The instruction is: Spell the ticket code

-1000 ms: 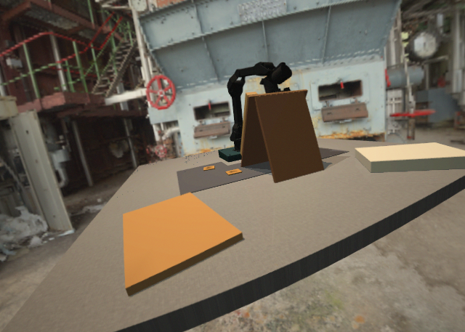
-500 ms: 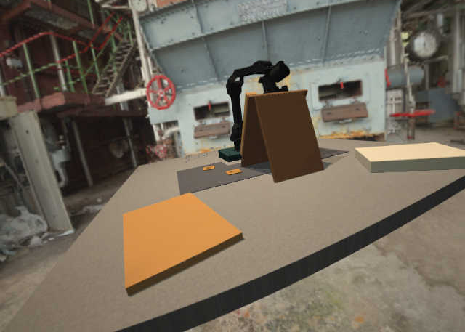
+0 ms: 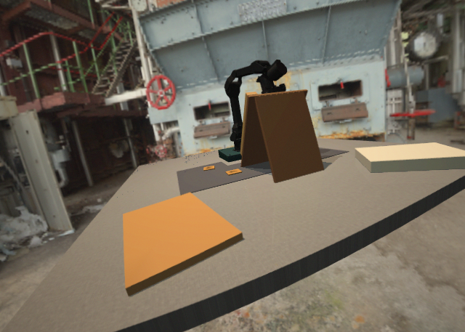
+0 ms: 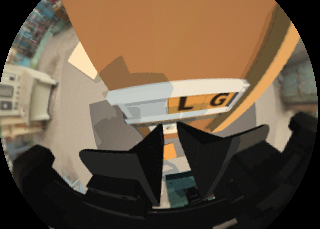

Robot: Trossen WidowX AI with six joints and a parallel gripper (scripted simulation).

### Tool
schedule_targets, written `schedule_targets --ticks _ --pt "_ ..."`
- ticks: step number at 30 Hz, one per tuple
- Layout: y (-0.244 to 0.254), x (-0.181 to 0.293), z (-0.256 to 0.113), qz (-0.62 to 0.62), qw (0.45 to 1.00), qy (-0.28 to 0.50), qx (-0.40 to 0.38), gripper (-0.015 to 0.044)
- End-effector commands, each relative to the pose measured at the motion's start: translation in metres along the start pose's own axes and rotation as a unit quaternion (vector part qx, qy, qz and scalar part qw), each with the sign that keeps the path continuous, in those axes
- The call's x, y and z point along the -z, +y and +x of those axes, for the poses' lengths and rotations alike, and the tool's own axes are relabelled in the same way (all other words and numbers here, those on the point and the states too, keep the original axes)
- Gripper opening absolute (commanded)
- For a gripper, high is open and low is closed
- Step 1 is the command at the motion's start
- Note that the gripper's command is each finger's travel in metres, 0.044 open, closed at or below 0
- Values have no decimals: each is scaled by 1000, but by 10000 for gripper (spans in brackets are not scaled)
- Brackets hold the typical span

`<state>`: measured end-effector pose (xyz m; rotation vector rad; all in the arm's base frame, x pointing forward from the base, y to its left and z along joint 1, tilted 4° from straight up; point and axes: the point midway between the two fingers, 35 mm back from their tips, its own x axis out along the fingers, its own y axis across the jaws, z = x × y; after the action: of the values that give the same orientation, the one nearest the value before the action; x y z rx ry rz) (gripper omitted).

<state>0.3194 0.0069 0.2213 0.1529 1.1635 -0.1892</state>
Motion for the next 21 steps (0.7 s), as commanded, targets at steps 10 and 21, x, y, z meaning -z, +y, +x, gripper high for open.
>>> schedule_targets --ticks 10,21 --pt "-31 41 -87 -5 974 -225 4 420" --pt "-47 68 -115 0 949 -316 3 440"
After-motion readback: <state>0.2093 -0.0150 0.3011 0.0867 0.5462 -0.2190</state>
